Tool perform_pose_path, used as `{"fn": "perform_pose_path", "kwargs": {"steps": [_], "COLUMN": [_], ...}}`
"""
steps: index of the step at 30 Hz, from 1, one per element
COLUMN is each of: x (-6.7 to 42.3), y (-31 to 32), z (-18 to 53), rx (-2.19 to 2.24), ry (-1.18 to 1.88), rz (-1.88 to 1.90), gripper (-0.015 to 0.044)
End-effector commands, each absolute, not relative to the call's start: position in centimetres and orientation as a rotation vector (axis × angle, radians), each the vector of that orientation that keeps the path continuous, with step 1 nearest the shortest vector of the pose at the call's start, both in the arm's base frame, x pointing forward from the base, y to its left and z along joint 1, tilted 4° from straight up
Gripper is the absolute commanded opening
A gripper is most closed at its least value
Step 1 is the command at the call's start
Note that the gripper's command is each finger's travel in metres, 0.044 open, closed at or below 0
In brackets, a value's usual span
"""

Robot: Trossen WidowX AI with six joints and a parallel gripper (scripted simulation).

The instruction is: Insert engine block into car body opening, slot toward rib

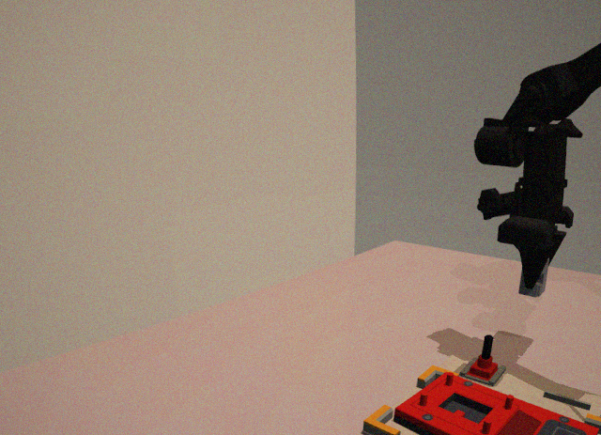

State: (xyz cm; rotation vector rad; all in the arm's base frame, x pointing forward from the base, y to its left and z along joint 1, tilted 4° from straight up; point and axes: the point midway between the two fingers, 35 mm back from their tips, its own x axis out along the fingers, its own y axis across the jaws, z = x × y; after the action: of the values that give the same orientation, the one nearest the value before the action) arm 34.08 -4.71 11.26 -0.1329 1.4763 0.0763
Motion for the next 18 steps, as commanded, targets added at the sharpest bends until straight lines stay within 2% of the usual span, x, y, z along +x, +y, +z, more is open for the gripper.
{"fn": "perform_pose_path", "kwargs": {"steps": [1,18], "x": [34.1,34.4], "y": [-4.7,-4.8], "z": [10.8,7.7], "rx": [-0.198,-0.245], "ry": [1.474,1.472], "rz": [0.133,0.175], "gripper": [0.0000,0.0000]}}
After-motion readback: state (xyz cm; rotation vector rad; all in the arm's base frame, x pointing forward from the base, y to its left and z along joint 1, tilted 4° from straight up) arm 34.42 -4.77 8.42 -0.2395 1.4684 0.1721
